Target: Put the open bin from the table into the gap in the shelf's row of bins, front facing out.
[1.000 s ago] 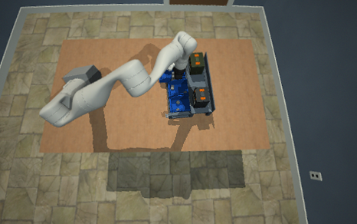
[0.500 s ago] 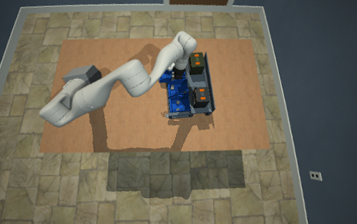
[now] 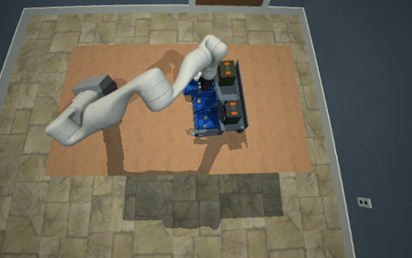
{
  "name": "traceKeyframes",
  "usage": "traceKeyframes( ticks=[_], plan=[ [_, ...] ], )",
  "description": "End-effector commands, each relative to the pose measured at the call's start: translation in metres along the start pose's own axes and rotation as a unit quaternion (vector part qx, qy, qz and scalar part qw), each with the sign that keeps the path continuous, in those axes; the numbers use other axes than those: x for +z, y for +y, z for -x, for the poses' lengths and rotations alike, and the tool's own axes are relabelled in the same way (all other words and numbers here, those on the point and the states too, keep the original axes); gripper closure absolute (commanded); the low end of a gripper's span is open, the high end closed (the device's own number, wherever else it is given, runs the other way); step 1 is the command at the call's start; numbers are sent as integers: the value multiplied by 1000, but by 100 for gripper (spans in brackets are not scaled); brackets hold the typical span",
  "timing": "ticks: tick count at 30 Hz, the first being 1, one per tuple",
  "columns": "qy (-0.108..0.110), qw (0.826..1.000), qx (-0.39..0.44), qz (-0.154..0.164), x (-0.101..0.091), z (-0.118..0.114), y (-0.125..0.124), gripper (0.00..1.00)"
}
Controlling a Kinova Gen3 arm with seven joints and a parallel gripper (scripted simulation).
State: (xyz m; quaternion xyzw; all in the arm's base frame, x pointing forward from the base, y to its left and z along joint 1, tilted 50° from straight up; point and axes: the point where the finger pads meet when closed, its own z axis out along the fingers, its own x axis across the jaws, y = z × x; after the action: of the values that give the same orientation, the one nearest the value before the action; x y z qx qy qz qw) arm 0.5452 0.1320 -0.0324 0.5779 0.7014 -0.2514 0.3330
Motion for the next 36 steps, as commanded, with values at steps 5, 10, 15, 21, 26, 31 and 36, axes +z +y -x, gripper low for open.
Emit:
traceKeyframes(
  ticks=[5, 10, 15, 21, 26, 31, 36],
  plan=[
    [1, 1000, 0, 2, -10, -1, 0, 68],
    [1, 1000, 0, 2, -14, -1, 0, 68],
    [1, 1000, 0, 2, -22, -1, -1, 68],
    [1, 1000, 0, 2, -32, -1, -2, 68],
    [1, 1000, 0, 2, -38, -1, -2, 68],
    [1, 1000, 0, 2, -47, -1, -3, 68],
    [1, 1000, 0, 2, -56, -1, -4, 68]
  ],
)
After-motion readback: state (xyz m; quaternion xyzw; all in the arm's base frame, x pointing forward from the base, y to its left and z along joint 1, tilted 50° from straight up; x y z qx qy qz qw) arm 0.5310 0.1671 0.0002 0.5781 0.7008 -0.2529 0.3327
